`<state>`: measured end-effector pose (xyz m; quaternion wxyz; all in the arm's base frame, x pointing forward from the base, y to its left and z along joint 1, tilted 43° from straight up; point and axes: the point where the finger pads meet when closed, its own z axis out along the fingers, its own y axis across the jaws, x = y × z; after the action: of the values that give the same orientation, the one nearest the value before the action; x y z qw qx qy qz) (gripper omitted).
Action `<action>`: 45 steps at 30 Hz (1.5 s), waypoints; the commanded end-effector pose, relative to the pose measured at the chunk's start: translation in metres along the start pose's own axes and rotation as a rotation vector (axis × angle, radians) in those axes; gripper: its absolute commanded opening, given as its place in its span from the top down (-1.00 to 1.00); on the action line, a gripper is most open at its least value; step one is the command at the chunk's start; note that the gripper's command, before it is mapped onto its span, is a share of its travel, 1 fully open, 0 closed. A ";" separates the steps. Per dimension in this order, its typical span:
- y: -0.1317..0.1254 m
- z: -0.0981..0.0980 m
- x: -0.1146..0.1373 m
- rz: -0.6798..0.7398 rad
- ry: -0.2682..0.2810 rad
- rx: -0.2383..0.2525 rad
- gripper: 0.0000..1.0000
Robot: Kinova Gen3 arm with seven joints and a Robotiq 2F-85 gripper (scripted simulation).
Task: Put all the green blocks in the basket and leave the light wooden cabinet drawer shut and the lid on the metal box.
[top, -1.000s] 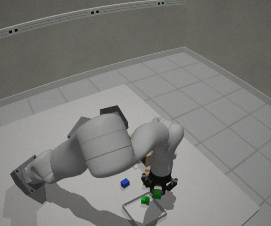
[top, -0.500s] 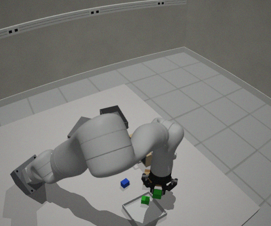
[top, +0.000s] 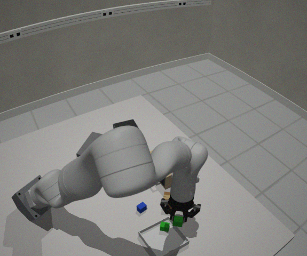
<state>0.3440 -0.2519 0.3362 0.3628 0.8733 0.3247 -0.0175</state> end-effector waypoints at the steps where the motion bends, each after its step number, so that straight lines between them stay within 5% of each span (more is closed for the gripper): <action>1: 0.001 0.006 -0.002 -0.001 -0.008 -0.003 0.80; 45: -0.002 0.083 -0.002 -0.003 -0.004 0.005 0.80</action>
<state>0.3597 -0.2993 0.2800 0.3598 0.8738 0.3266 -0.0156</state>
